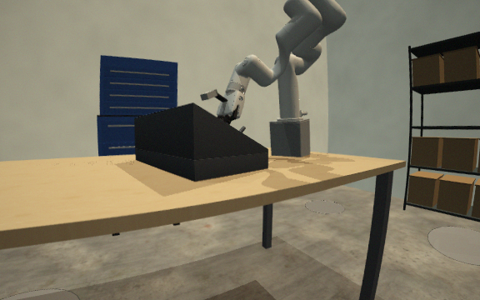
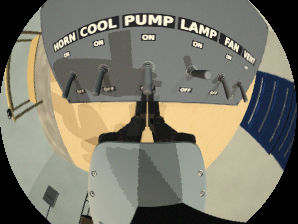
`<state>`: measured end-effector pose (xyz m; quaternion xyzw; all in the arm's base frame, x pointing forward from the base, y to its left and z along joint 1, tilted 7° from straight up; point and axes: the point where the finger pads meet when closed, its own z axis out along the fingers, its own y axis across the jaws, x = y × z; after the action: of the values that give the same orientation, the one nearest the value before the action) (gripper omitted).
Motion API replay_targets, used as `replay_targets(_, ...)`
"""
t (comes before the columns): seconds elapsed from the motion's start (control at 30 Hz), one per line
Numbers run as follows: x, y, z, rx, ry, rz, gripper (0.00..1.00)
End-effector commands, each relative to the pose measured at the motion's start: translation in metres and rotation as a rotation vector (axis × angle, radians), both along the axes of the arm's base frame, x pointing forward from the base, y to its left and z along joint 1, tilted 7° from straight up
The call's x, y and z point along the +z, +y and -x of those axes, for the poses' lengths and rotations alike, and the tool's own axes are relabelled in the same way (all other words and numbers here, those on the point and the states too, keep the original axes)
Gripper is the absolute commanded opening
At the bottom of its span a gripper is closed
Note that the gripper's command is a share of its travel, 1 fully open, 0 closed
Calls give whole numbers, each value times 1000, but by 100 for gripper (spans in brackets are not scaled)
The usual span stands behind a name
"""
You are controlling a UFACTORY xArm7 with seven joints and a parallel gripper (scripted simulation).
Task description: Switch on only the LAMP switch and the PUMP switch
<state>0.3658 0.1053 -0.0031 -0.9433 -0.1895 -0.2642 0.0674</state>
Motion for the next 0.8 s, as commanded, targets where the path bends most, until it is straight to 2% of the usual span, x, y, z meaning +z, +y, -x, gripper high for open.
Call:
replay_targets(0.0,2,0,-2,-1,-1,-1,0)
replay_targets(0.77,11,6,-16,-1,-1,-1,0)
